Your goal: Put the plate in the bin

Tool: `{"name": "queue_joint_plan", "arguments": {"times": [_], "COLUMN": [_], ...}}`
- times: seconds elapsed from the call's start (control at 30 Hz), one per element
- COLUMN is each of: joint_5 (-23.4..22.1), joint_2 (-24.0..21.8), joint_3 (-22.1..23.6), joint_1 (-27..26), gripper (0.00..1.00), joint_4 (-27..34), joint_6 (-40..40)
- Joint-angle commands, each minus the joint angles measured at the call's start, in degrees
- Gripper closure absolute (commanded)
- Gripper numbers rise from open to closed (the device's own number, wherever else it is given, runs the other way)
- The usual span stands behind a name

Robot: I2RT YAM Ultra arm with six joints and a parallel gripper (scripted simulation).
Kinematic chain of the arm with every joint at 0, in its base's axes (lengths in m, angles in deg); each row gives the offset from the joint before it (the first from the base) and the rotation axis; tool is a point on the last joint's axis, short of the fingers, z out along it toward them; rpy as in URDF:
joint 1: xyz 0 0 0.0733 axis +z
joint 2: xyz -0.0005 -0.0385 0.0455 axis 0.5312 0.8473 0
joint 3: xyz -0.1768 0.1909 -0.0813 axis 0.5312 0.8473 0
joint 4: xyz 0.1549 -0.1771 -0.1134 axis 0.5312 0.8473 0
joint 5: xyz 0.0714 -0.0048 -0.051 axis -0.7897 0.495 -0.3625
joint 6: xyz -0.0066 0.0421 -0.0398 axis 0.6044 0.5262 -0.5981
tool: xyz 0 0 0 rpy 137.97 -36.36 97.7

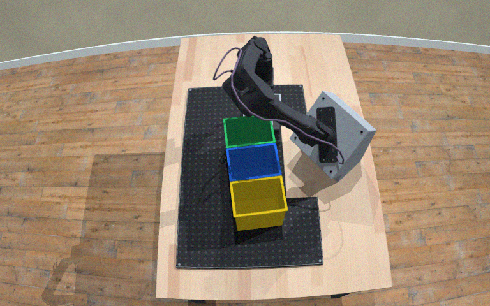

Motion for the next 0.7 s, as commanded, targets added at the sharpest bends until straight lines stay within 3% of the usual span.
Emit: {"name": "queue_joint_plan", "arguments": {"times": [0.0,0.67], "joint_5": [-1.15,-2.18], "joint_2": [-1.65,0.69], "joint_3": [1.19,5.23], "joint_1": [-1.04,2.68], "gripper": [0.0,0.0], "joint_4": [-2.7,-10.3], "joint_6": [1.61,6.16]}}
